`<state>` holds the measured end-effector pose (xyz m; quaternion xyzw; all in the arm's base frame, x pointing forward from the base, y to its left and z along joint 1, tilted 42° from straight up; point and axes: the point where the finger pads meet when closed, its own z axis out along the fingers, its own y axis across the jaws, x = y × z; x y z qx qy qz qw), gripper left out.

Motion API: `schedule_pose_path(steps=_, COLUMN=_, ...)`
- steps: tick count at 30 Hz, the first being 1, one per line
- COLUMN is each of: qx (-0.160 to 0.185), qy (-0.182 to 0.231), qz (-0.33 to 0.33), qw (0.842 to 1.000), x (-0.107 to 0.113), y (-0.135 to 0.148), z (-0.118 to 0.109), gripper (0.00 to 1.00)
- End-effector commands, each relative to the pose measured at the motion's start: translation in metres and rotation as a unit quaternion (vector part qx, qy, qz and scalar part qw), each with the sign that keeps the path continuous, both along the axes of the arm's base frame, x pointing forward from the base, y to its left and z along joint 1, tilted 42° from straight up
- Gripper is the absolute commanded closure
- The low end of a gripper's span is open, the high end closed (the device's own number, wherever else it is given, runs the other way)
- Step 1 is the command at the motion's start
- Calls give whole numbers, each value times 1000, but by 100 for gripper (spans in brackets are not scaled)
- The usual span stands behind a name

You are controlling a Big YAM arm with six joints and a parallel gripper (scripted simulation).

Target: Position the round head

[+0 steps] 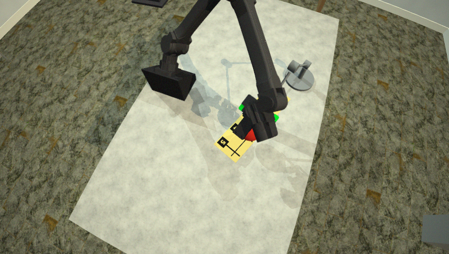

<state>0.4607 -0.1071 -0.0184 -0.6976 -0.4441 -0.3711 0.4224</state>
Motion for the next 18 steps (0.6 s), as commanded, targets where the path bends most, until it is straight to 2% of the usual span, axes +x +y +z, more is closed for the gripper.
schedule_pose_path(steps=1, qx=-3, qy=-5, qz=-4, qw=1000, x=3, y=-6, z=3, gripper=0)
schedule_pose_path(steps=18, qx=-2, qy=-3, qz=-2, qw=1000, x=1, y=-3, z=3, gripper=0)
